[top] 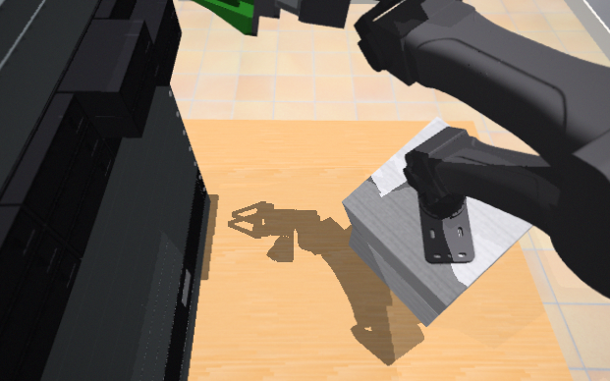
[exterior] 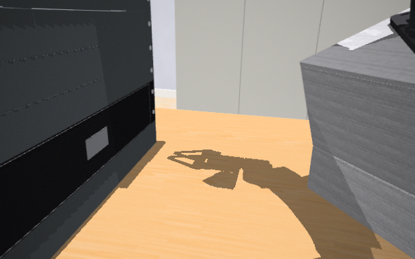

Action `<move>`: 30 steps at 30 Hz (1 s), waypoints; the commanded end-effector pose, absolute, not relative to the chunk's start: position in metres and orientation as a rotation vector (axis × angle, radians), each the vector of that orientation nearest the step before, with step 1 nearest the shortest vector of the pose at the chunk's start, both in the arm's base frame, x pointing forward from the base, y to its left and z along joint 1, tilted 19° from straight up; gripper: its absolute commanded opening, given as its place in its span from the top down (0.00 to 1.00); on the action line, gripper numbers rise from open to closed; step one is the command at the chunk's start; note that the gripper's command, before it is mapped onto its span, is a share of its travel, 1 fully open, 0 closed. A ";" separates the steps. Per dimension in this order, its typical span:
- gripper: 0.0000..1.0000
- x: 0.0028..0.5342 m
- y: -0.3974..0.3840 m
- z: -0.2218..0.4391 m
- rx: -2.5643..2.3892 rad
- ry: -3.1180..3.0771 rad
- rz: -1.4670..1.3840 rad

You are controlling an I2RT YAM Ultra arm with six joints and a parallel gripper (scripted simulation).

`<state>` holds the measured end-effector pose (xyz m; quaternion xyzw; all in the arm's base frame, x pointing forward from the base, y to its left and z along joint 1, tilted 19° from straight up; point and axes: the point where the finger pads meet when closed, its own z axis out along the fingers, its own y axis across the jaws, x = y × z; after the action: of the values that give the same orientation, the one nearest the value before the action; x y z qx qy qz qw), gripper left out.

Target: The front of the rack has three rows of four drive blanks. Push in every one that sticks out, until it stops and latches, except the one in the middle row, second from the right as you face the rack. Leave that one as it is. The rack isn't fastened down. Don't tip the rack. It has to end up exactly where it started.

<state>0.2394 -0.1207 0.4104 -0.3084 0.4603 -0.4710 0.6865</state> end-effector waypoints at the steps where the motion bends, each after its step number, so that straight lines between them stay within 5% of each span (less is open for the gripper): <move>1: 0.00 0.230 -0.112 0.406 -0.713 1.005 -1.059; 30: 0.00 0.203 -0.089 0.320 -0.815 1.073 -1.087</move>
<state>0.2079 -0.0949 0.3251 -0.3522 0.4766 -0.4746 0.6508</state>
